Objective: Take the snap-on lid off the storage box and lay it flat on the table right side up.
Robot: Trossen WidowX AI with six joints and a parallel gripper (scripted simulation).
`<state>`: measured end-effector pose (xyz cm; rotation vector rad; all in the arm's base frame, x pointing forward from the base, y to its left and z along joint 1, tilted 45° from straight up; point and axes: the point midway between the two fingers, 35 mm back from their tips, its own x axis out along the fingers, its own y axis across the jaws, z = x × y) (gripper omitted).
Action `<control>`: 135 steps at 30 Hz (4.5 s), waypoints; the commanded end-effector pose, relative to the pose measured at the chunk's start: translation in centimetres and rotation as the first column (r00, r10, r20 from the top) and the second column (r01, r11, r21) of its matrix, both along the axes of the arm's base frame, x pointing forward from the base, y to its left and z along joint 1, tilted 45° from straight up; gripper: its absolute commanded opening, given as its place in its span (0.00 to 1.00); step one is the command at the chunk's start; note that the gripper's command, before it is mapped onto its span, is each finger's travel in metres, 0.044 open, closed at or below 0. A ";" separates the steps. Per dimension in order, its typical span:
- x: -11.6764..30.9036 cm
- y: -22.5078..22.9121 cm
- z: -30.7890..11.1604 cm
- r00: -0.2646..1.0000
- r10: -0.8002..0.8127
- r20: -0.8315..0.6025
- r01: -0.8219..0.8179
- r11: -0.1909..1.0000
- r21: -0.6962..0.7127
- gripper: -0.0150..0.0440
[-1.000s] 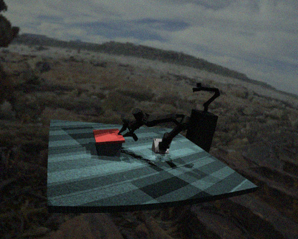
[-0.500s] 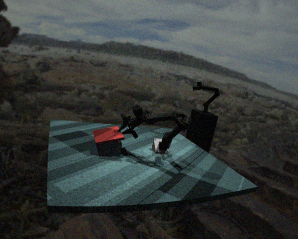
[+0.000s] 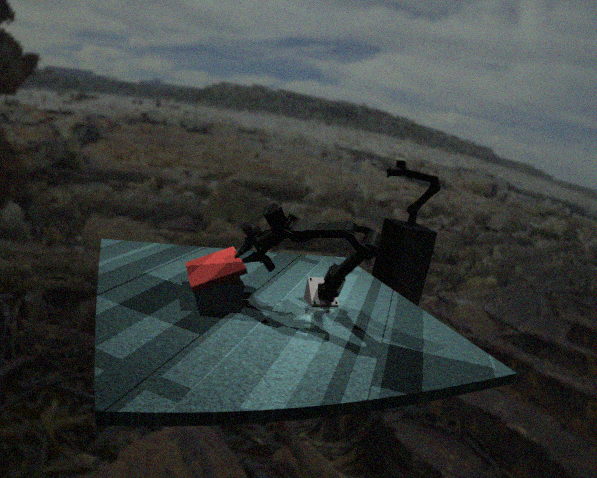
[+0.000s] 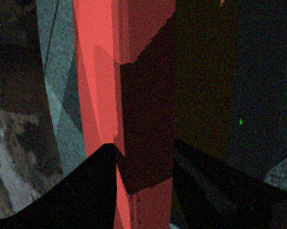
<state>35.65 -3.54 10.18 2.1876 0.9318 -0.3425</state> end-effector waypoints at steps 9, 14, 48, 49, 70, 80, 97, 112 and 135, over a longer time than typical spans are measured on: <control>1.2 -1.1 1.1 1.000 0.002 0.002 -0.002 1.000 0.000 0.25; 1.8 -1.5 1.6 1.000 0.002 0.002 -0.002 1.000 0.000 0.25; 3.7 -4.4 4.6 1.000 0.002 0.002 -0.002 1.000 -0.001 0.25; 3.7 -4.5 4.7 1.000 0.002 0.002 -0.002 1.000 -0.001 0.25; 3.9 -6.1 6.4 1.000 0.002 0.002 -0.002 1.000 -0.002 0.25; 3.5 -4.4 7.4 1.000 0.002 0.001 -0.002 1.000 -0.001 0.25; 2.9 -2.0 9.8 1.000 0.002 0.000 -0.002 1.000 0.001 0.25; 2.4 0.1 11.9 1.000 0.002 0.000 -0.002 1.000 0.002 0.25; 1.6 3.2 15.1 1.000 0.002 -0.001 -0.002 1.000 0.004 0.25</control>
